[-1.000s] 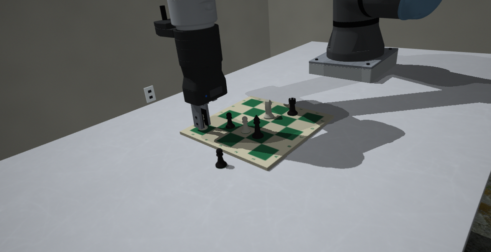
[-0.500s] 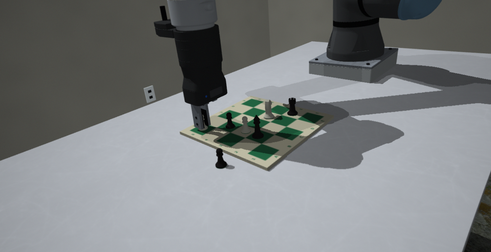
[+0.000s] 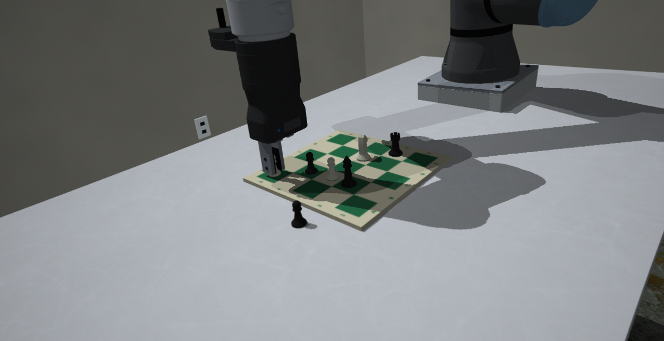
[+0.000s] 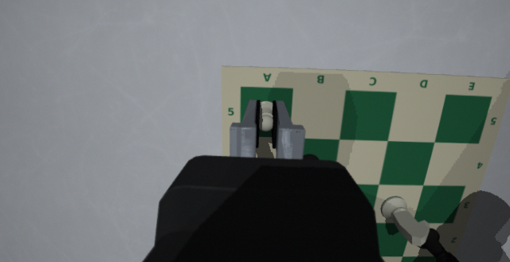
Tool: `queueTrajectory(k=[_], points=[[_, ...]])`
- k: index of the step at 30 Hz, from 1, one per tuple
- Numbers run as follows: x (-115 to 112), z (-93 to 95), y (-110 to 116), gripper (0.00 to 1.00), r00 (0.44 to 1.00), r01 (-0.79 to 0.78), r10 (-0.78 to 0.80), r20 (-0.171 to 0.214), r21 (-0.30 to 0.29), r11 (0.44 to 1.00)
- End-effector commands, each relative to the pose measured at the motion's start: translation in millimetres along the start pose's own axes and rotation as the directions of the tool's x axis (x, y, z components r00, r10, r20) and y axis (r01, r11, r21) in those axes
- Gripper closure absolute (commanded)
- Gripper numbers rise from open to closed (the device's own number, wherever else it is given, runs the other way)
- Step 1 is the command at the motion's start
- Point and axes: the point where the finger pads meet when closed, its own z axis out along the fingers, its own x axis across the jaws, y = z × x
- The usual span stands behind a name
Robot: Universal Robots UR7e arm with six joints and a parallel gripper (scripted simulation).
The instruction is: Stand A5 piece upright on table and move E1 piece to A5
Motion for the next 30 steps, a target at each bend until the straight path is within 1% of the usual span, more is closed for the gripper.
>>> queueTrajectory(k=[1,8,9,11,12,14,15,17,18,22,23,30], points=[[-0.4,-0.6,-0.1,1.00,1.000,0.000,0.000,0.002,0.001,1.000],[-0.4,-0.6,-0.1,1.00,1.000,0.000,0.000,0.002,0.001,1.000],[-0.4,-0.6,-0.1,0.86,1.000,0.000,0.000,0.002,0.001,1.000],[-0.4,-0.6,-0.1,0.86,1.000,0.000,0.000,0.002,0.001,1.000],[-0.4,-0.6,-0.1,0.73,1.000,0.000,0.000,0.002,0.001,1.000],[-0.4,-0.6,-0.1,0.73,1.000,0.000,0.000,0.002,0.001,1.000],[-0.4,-0.6,-0.1,0.59,1.000,0.000,0.000,0.002,0.001,1.000],[-0.4,-0.6,-0.1,0.59,1.000,0.000,0.000,0.002,0.001,1.000],[-0.4,-0.6,-0.1,0.46,1.000,0.000,0.000,0.002,0.001,1.000],[-0.4,-0.6,-0.1,0.46,1.000,0.000,0.000,0.002,0.001,1.000],[-0.4,-0.6,-0.1,0.32,1.000,0.000,0.000,0.002,0.001,1.000],[-0.4,-0.6,-0.1,0.32,1.000,0.000,0.000,0.002,0.001,1.000]])
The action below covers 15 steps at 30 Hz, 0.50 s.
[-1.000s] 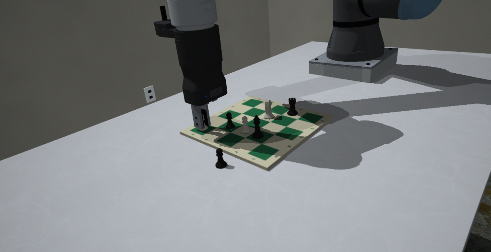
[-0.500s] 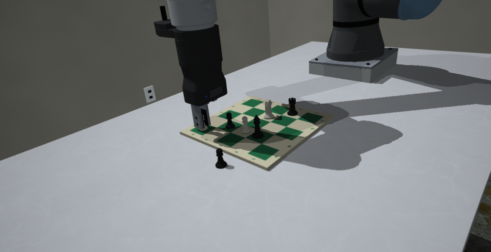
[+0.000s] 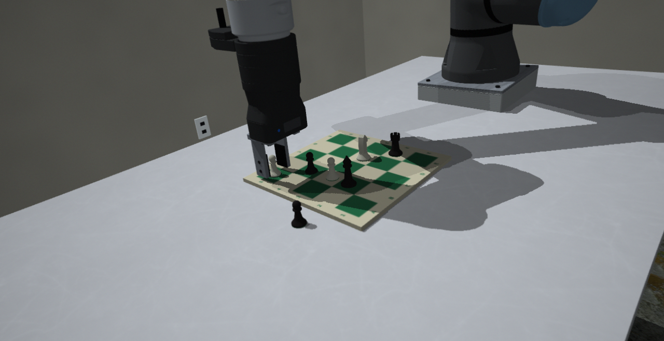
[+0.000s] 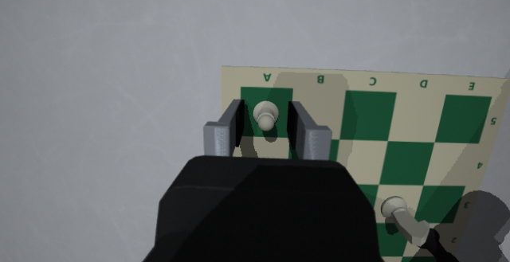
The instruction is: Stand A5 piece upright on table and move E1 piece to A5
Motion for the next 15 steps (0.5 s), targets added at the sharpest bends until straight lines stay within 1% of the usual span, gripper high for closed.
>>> queueTrajectory(k=[1,7,9,12,15], points=[[0,-0.6,0,0.32,1.000,0.000,0.000,0.002,0.000,1.000],[0,-2.2,0,0.32,1.000,0.000,0.000,0.002,0.000,1.000],[0,-5.3,0,0.32,1.000,0.000,0.000,0.002,0.001,1.000],[0,-14.2,0,0.32,1.000,0.000,0.000,0.002,0.001,1.000],[0,-27.6,0,0.32,1.000,0.000,0.000,0.002,0.001,1.000]])
